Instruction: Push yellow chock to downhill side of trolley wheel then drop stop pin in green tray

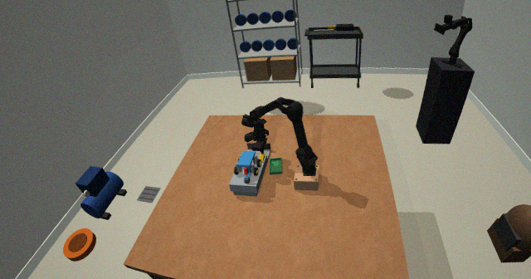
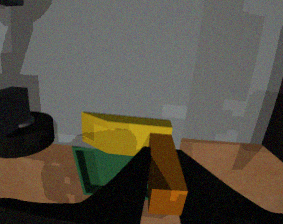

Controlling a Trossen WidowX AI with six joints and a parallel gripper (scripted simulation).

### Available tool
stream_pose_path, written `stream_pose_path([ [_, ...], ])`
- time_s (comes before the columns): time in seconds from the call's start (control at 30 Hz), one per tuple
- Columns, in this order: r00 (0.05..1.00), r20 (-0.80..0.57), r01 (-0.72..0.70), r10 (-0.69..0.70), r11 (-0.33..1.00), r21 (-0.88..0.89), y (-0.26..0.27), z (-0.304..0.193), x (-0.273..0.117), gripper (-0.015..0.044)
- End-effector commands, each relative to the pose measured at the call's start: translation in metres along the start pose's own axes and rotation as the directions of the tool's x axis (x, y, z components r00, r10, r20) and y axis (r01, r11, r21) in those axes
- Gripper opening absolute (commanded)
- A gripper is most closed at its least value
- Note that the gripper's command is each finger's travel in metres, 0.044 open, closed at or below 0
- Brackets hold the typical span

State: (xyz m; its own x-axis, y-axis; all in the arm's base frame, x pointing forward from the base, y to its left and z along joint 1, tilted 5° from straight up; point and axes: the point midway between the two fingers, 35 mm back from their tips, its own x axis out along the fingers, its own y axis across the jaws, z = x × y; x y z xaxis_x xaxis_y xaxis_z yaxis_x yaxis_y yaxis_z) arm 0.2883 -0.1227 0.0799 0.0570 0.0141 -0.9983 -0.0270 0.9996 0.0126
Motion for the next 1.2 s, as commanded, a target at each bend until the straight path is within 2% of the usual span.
stream_pose_path([
  [0.0, 1.0, 0.001, -0.004, 0.004, 1.0, 0.003, 0.004, 0.0, 0.0, 0.0],
  [1.1, 1.0, 0.003, 0.0, 0.0, 1.0, 0.002, 0.024, 0.003, -0.002, 0.0],
  [1.17, 1.0, 0.003, 0.0, 0.0, 1.0, 0.002, 0.024, 0.003, -0.002, 0.0052],
])
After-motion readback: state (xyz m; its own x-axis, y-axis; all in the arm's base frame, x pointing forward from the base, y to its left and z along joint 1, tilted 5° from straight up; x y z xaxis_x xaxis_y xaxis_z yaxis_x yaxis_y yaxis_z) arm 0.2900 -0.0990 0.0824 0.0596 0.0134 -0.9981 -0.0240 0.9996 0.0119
